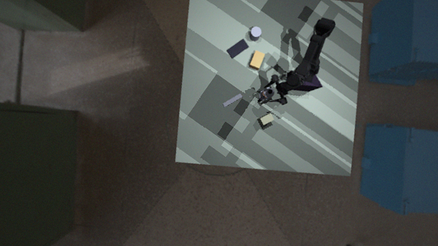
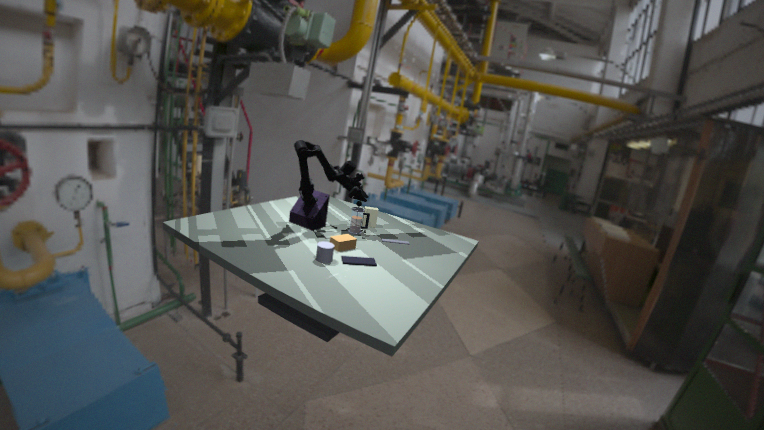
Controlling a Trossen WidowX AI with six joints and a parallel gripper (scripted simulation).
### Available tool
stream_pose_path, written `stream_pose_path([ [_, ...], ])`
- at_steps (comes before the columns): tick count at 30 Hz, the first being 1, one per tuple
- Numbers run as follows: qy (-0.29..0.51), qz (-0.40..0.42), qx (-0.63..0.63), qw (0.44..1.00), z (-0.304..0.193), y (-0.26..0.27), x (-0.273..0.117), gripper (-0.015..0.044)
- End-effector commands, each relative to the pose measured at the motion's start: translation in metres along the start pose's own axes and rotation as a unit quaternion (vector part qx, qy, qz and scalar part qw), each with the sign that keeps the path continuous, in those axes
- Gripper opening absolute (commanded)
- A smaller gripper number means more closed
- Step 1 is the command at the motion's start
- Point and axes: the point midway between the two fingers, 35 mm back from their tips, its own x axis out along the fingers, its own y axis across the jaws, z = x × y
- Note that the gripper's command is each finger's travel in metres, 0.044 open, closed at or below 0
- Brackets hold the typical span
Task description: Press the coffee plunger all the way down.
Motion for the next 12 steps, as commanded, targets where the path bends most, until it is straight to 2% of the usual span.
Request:
stream_pose_path([
  [1, -0.003, -0.004, 0.004, 1.0, 0.025, -0.007, -0.04, 0.044],
  [4, -0.003, -0.005, 0.002, 1.0, 0.029, -0.012, -0.056, 0.044],
  [12, -0.003, -0.005, 0.002, 1.0, 0.029, -0.012, -0.056, 0.044],
])
